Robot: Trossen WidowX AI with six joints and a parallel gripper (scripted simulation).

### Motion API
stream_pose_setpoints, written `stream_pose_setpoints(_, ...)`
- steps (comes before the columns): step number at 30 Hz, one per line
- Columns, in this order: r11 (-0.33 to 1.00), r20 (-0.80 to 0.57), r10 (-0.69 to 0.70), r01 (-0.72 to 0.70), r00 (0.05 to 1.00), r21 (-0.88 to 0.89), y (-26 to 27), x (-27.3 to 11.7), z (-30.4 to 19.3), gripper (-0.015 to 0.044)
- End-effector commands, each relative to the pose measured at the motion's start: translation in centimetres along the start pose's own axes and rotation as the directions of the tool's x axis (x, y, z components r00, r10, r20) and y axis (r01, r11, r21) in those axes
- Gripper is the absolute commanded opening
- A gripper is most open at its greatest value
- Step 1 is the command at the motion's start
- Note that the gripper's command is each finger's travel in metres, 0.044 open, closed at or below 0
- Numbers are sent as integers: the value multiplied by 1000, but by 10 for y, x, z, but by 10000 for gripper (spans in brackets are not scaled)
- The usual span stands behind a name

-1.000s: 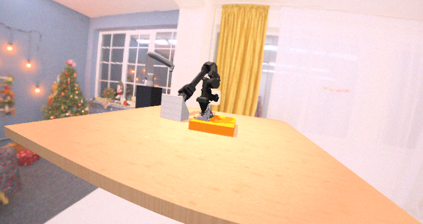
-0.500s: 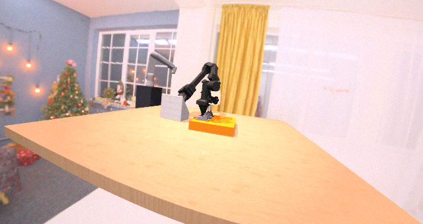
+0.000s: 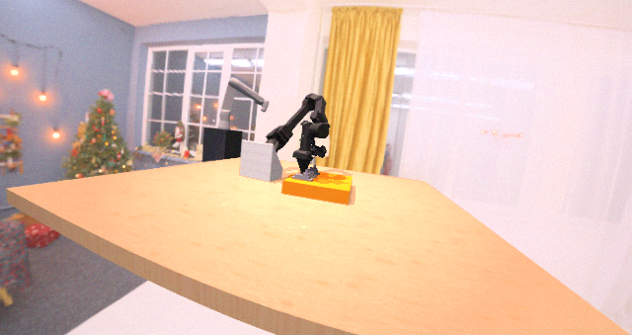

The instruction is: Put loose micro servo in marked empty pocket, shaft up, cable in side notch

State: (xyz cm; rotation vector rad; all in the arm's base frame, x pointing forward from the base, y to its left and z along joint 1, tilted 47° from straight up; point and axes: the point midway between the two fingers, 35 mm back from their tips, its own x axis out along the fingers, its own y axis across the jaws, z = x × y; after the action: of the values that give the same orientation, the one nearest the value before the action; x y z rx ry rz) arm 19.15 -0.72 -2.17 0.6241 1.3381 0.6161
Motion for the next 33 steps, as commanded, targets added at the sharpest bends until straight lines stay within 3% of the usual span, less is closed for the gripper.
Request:
stream_pose_setpoints(1, 1000, 2, 0, 0, 1000, -1, 0, 0, 0, 187)
stream_pose_setpoints(11, 1000, 1, -1, 1, 1000, -1, -1, -35, 0, 187)
stream_pose_setpoints(21, 1000, 7, -5, 5, 1000, -4, -5, -72, 66, 440)
stream_pose_setpoints(27, 1000, 5, -3, 3, 1000, -5, 1, -100, 109, 440)
stream_pose_setpoints(33, 1000, 9, -7, 8, 1000, -11, 0, -124, 106, 440)
